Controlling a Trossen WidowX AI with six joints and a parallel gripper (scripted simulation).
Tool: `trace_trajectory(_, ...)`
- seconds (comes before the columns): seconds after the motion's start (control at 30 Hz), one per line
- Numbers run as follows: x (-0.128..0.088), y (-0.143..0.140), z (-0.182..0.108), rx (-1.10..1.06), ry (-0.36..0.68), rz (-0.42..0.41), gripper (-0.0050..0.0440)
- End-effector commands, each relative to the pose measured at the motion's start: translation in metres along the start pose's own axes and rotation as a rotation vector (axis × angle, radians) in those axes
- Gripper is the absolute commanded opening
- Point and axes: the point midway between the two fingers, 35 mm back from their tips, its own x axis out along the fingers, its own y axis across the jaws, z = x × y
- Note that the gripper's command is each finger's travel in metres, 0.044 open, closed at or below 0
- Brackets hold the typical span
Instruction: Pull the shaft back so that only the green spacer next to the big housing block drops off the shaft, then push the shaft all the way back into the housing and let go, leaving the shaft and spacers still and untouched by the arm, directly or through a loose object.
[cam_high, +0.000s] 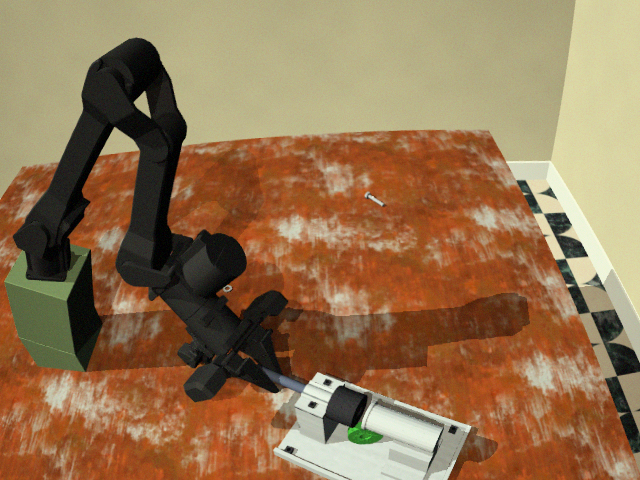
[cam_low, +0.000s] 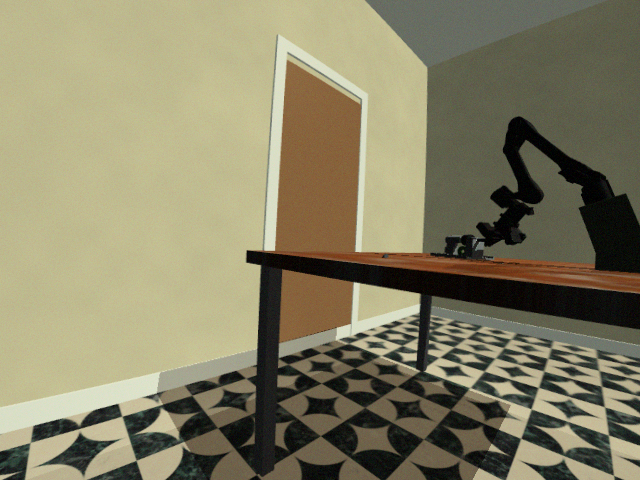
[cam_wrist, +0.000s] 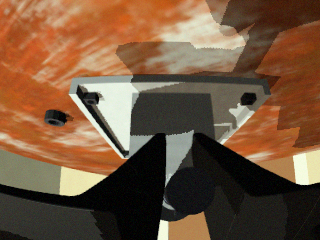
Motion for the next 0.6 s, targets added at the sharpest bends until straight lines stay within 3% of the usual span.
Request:
trace_trajectory(0.0,0.0,0.0,0.0,0.0,0.0,0.0,0.0)
trace_trajectory(0.57,0.0012,0.0002,-0.0012,0.003,-0.002,0.001,0.0)
